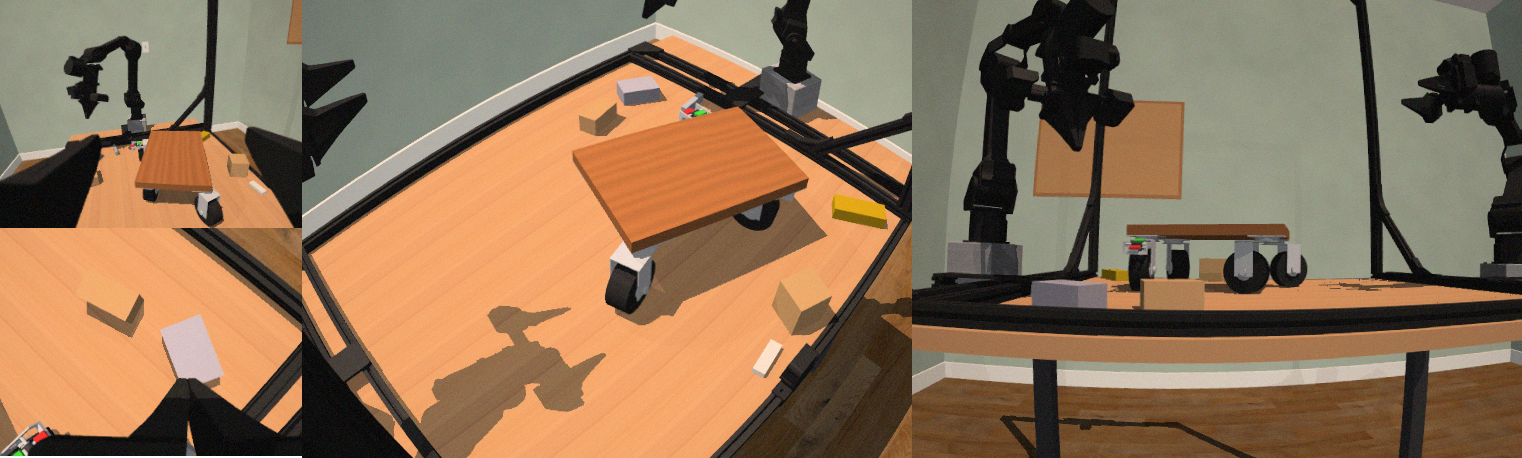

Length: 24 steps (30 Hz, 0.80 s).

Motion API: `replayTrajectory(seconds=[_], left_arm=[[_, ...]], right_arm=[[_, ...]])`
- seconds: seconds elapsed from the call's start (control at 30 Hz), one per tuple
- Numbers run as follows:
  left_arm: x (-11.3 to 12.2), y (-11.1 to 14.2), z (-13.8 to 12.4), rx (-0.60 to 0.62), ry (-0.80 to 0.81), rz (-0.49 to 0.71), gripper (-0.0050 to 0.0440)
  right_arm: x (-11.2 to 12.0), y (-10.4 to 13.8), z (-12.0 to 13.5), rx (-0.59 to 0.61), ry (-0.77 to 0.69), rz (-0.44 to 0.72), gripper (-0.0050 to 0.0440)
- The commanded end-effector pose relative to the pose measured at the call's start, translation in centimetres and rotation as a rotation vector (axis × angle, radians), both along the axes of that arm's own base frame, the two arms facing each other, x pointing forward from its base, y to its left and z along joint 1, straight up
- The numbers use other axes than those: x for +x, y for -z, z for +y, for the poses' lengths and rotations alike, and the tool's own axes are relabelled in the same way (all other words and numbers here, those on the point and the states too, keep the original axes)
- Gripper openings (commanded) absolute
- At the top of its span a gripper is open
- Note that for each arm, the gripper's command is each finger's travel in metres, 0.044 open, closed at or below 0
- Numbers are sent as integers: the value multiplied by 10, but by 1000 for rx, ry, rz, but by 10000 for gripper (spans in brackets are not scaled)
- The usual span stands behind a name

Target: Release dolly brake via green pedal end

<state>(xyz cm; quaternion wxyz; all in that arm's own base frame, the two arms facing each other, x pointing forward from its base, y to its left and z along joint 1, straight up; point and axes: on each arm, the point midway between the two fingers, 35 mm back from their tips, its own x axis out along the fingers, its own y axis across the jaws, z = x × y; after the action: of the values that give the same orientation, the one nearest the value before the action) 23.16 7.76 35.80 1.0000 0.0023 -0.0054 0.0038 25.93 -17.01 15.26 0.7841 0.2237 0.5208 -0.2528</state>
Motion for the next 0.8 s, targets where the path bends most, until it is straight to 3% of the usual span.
replayTrajectory(seconds=[0.0, 0.07, 0.13, 0.57, 0.63, 0.77], left_arm=[[-14, -8, -1, 6, 0, -6, 440], [-14, -8, -1, 6, 0, -6, 440], [-23, -10, -2, 6, 1, -3, 440], [-64, -20, -24, -1, 6, 9, 440], [-64, -20, -24, -1, 6, 9, 440], [-73, -23, -36, -4, 7, 11, 440]], right_arm=[[15, 8, 23, -47, -291, 78, 0], [15, 8, 23, -47, -291, 78, 0], [23, 14, 42, -91, -543, 133, 0], [45, 47, 152, -251, -1767, 329, 0], [45, 47, 152, -251, -1767, 329, 0], [42, 58, 189, -300, -2216, 361, 0]])
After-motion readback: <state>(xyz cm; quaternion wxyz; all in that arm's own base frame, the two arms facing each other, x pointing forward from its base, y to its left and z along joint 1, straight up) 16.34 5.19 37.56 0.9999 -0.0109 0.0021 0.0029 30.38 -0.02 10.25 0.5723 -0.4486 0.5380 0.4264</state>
